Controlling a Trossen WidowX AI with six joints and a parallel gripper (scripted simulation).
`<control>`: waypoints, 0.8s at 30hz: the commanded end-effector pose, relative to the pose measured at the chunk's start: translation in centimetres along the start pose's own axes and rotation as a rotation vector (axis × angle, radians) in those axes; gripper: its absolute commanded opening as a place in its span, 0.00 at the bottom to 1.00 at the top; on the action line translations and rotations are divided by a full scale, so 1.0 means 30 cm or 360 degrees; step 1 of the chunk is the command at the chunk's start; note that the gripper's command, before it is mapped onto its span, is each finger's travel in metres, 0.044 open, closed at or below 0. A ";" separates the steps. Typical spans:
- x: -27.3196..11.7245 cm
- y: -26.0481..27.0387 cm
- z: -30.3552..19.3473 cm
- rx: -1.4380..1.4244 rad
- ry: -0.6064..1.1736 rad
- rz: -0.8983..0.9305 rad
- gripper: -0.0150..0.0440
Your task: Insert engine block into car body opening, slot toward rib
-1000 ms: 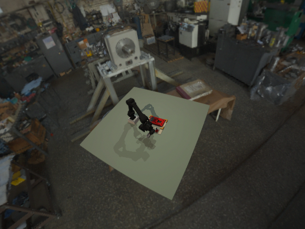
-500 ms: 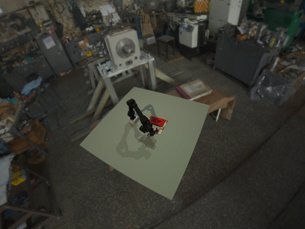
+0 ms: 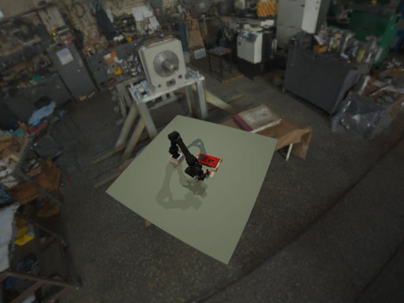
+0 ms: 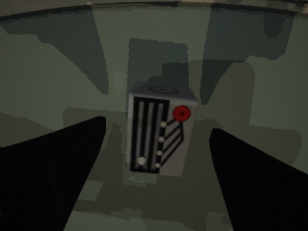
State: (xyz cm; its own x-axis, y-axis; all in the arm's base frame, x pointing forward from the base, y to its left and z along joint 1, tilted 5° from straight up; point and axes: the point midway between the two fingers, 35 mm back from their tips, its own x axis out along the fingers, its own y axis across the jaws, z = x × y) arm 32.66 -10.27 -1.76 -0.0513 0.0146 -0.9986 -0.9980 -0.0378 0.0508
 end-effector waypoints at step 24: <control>-0.103 -0.017 -0.008 0.0000 0.0010 0.0000 0.25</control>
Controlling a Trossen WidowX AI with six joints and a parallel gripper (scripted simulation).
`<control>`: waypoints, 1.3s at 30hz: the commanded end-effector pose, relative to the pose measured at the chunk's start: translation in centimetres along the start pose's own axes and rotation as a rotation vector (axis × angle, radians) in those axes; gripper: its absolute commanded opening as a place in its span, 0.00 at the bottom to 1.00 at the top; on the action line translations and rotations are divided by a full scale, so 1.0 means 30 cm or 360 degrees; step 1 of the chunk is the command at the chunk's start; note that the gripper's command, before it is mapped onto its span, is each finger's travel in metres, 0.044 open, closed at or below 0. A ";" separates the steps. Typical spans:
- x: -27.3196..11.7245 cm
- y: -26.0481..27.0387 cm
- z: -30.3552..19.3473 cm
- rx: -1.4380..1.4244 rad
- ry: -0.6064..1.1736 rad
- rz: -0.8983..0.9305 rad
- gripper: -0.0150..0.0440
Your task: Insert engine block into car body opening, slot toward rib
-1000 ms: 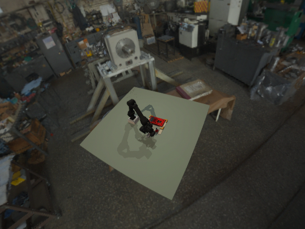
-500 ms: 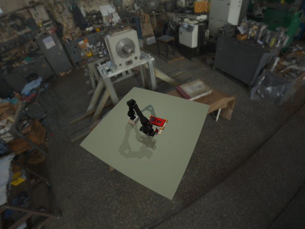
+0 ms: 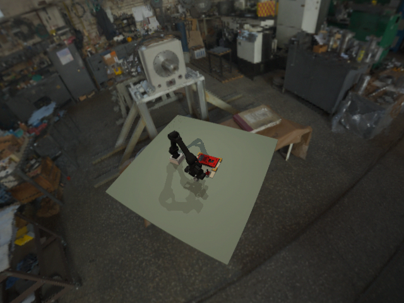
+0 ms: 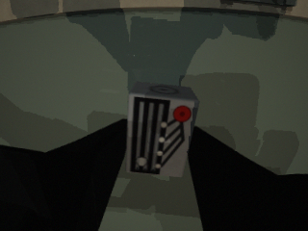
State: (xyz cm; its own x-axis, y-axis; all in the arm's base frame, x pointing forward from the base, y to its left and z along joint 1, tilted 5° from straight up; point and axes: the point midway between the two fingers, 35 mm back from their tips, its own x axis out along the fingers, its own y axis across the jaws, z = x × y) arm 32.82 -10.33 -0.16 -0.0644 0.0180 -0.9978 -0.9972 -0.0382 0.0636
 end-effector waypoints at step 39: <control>-0.347 -0.013 0.045 0.0131 0.0018 -0.0024 0.25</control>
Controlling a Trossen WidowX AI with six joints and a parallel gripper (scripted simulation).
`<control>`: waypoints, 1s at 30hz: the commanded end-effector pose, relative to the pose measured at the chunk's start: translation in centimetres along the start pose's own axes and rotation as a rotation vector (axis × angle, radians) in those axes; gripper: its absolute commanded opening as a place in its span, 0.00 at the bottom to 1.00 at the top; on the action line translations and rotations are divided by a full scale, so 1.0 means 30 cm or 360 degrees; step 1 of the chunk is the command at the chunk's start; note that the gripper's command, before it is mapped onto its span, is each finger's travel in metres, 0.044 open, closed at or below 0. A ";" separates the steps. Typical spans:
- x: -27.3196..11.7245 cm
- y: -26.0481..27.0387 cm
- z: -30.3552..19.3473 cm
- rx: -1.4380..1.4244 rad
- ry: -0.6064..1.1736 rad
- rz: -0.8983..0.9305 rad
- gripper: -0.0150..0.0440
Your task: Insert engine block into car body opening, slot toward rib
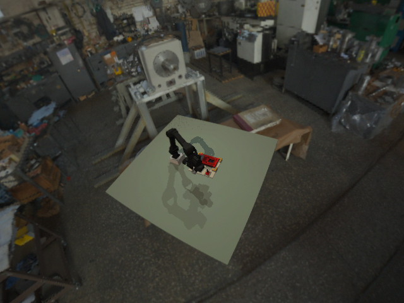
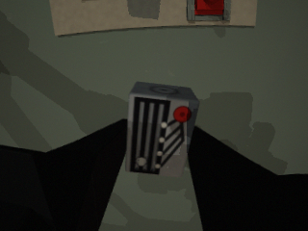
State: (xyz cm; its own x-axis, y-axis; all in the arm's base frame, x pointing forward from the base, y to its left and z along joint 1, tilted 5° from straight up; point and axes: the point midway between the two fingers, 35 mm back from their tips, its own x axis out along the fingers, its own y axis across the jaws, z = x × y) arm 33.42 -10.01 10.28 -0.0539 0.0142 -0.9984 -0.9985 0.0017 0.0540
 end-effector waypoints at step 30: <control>0.097 -0.078 0.335 0.0949 -0.0006 -0.0021 0.25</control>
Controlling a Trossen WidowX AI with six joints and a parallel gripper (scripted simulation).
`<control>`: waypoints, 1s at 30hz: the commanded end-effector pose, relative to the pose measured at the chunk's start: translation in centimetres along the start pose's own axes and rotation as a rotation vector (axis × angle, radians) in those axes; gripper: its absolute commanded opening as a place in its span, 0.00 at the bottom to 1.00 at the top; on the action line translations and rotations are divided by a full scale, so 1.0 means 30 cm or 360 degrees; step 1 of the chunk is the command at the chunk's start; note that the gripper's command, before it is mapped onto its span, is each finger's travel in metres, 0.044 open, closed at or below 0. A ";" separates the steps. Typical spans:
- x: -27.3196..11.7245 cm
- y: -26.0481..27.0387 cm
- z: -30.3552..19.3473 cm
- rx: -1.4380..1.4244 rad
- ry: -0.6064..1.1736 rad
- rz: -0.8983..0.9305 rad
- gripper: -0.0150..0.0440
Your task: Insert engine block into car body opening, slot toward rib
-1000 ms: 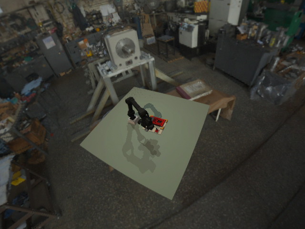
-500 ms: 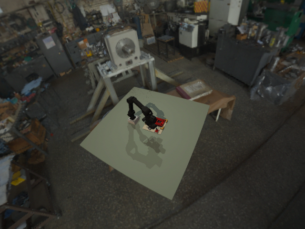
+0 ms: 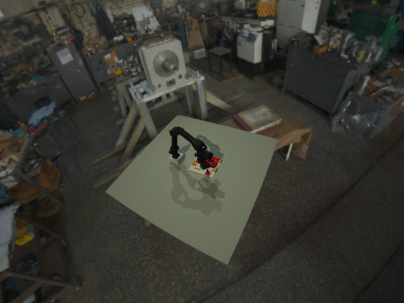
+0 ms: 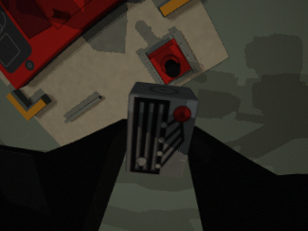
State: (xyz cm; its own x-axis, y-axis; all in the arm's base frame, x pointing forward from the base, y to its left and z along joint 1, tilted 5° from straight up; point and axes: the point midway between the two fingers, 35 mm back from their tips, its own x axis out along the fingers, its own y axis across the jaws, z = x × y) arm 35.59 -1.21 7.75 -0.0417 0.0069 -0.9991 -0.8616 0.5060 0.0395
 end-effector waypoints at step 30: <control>0.113 0.202 0.290 0.1016 -0.0014 0.0025 0.25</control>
State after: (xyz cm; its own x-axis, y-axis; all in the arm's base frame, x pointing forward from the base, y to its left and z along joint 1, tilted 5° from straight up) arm 34.96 8.13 4.86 -0.0429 0.0171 -0.9989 -0.4542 0.8902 0.0347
